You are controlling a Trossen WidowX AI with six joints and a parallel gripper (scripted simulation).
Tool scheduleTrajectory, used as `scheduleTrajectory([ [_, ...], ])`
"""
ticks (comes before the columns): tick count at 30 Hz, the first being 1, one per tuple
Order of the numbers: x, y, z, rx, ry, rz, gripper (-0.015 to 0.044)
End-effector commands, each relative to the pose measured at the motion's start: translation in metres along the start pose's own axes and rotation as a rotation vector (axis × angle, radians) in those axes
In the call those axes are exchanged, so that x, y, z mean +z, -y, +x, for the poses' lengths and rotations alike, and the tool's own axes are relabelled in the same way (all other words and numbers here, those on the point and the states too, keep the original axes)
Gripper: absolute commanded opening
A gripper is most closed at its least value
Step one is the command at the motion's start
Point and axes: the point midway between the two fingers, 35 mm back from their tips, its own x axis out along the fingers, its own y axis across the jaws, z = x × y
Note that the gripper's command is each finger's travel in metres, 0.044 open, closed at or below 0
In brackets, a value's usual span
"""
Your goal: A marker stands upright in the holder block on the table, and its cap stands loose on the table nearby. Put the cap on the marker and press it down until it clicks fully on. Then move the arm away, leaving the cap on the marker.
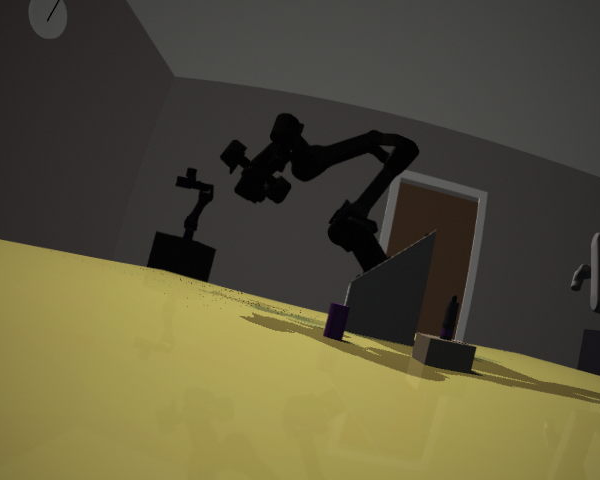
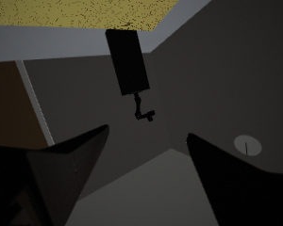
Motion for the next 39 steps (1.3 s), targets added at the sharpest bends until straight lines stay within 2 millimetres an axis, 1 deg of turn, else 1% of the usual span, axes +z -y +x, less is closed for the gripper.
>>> scheduleTrajectory([
  [1, 0.002, 0.002, 0.000, -0.009, 0.009, 0.007, 0.0374],
  [2, 0.009, 0.007, -0.001, -0.034, 0.036, 0.029, 0.0348],
  [6, 0.048, 0.028, -0.009, -0.091, 0.194, 0.201, 0.0243],
  [10, 0.086, 0.045, -0.023, -0.096, 0.358, 0.375, 0.0241],
  [14, 0.132, 0.060, -0.051, -0.049, 0.568, 0.580, 0.0241],
  [15, 0.138, 0.062, -0.056, -0.038, 0.597, 0.607, 0.0241],
  [21, 0.169, 0.068, -0.085, 0.042, 0.748, 0.742, 0.0241],
  [27, 0.196, 0.070, -0.119, 0.149, 0.893, 0.849, 0.0241],
  [33, 0.219, 0.068, -0.157, 0.297, 1.016, 0.949, 0.0241],
  [39, 0.237, 0.060, -0.195, 0.475, 1.099, 1.036, 0.0241],
])
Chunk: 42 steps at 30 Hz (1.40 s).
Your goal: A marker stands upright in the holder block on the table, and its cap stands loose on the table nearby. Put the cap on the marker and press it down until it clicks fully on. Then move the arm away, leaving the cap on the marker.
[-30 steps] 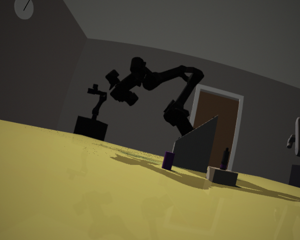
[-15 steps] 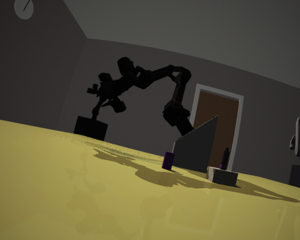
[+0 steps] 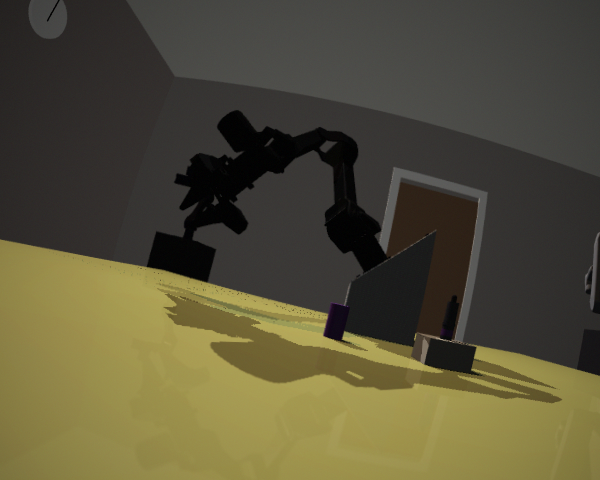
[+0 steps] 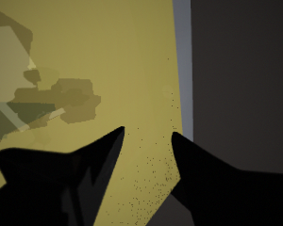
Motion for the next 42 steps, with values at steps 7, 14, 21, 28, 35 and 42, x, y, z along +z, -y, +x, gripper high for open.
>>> scheduleTrajectory([
  [7, 0.061, -0.096, -0.035, 0.365, 0.075, 0.416, 0.0241],
  [14, 0.073, -0.134, -0.061, 0.501, 0.025, 0.560, 0.0241],
  [21, 0.078, -0.170, -0.091, 0.614, -0.056, 0.682, 0.0241],
  [28, 0.075, -0.202, -0.123, 0.682, -0.195, 0.820, 0.0241],
  [35, 0.064, -0.228, -0.154, 0.688, -0.343, 0.948, 0.0241],
  [42, 0.048, -0.247, -0.182, 0.632, -0.480, 1.077, 0.0241],
])
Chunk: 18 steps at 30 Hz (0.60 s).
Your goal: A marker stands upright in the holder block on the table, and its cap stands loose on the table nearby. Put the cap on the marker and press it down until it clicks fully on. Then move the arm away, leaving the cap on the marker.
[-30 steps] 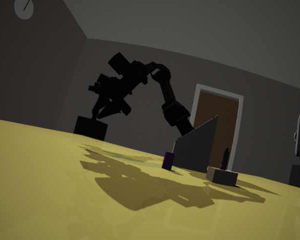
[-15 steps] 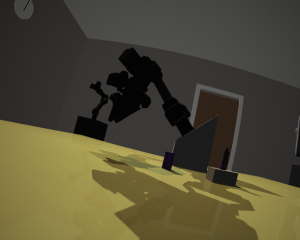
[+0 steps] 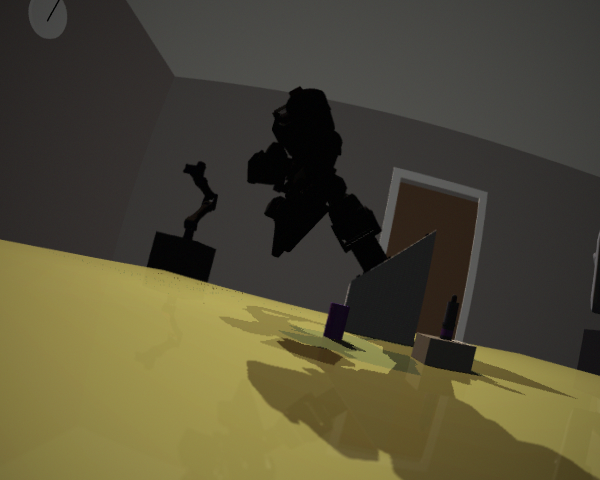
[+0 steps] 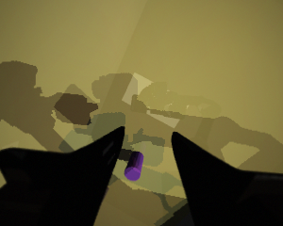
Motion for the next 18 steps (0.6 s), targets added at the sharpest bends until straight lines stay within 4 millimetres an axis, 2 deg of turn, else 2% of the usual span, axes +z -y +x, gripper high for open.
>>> scheduleTrajectory([
  [1, -0.067, -0.023, -0.019, -0.096, -0.126, 0.310, 0.0241],
  [6, -0.088, -0.025, -0.028, -0.157, -0.127, 0.422, 0.0241],
  [18, -0.089, -0.025, -0.028, -0.160, -0.126, 0.425, 0.0241],
])
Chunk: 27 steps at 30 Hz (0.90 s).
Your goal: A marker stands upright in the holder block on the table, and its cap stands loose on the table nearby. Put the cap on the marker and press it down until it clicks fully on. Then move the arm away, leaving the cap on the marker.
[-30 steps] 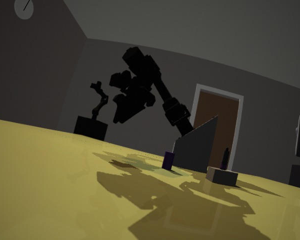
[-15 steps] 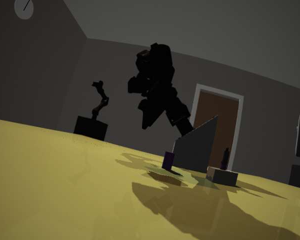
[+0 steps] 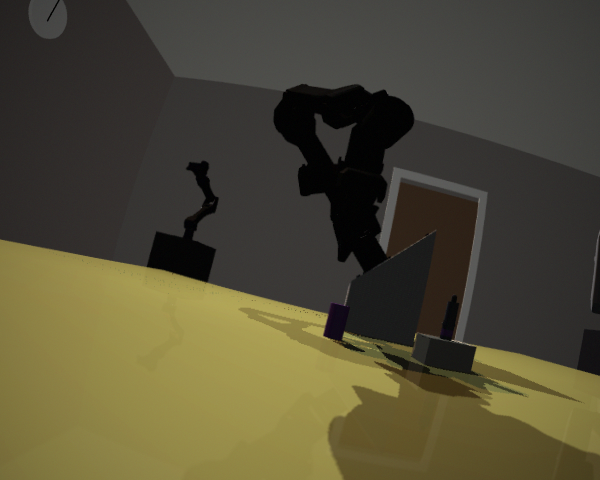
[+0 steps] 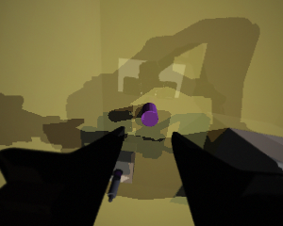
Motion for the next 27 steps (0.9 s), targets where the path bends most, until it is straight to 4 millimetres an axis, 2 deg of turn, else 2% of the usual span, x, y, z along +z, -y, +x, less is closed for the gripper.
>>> scheduleTrajectory([
  [1, -0.011, 0.004, -0.003, -0.032, 0.000, 0.062, 0.0241],
  [6, -0.011, 0.003, 0.000, -0.032, 0.000, 0.062, 0.0241],
  [9, -0.011, 0.005, 0.029, -0.032, 0.001, 0.063, 0.0241],
  [10, -0.011, 0.005, 0.032, -0.032, 0.002, 0.063, 0.0241],
  [15, -0.011, 0.005, 0.033, -0.032, 0.002, 0.063, 0.0241],
  [18, -0.011, 0.005, 0.046, -0.032, 0.002, 0.063, 0.0241],
  [27, -0.012, 0.004, 0.055, -0.032, 0.001, 0.063, 0.0241],
])
